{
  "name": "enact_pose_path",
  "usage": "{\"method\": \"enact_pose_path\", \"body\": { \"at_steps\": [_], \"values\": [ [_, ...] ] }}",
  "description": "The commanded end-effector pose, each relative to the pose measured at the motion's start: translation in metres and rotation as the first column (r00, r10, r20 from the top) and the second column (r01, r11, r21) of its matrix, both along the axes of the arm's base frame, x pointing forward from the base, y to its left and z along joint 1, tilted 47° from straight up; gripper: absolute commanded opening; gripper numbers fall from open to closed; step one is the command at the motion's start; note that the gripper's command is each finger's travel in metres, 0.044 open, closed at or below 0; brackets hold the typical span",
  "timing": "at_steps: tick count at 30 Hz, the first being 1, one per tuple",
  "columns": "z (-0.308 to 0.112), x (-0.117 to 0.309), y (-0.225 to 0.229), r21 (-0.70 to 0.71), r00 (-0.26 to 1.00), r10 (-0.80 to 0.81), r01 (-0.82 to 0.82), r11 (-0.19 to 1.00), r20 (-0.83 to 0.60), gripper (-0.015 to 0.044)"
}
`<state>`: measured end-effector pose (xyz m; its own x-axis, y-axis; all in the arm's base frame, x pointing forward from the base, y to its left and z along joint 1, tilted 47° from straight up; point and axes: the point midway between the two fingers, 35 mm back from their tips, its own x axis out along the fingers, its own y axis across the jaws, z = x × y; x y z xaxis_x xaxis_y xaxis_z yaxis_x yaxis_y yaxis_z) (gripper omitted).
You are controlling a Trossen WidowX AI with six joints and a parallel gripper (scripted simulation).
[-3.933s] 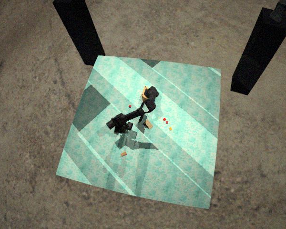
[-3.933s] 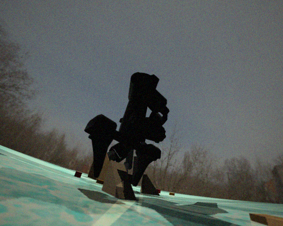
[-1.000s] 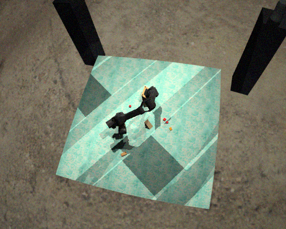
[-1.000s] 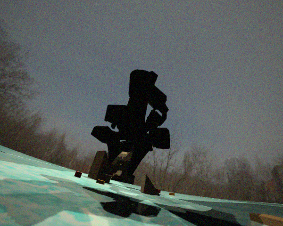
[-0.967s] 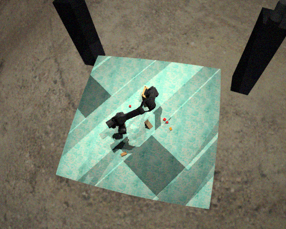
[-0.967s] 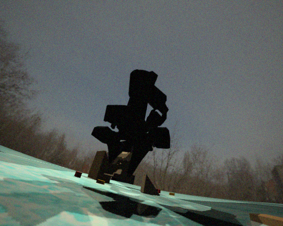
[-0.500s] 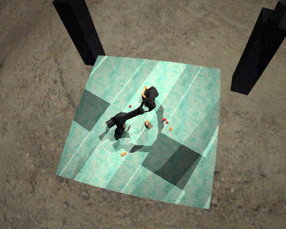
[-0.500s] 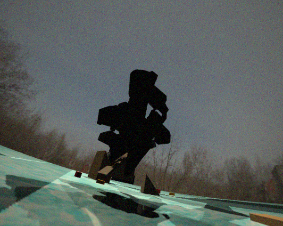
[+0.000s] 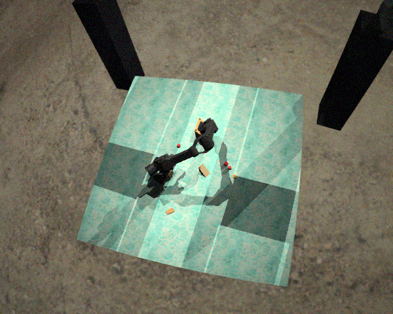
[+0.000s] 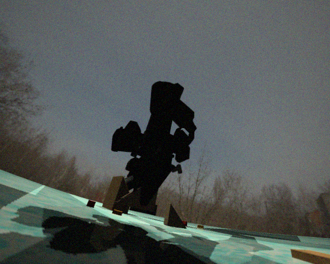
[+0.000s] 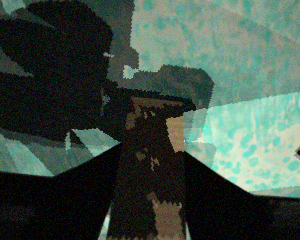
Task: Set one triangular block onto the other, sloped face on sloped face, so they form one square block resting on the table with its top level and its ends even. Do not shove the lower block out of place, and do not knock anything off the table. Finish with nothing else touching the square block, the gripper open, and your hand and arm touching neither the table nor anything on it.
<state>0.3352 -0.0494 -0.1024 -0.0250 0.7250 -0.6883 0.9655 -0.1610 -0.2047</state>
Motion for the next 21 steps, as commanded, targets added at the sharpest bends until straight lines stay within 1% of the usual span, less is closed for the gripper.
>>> {"method": "enact_pose_path", "body": {
  "at_steps": [1, 21],
  "values": [
    [-0.001, -0.001, 0.000, -0.005, 0.999, -0.030, 0.030, 1.000, -0.037, 0.0000],
    [-0.019, -0.001, 0.020, 0.000, 1.000, -0.011, 0.011, 1.000, -0.010, 0.0000]
  ]
}}
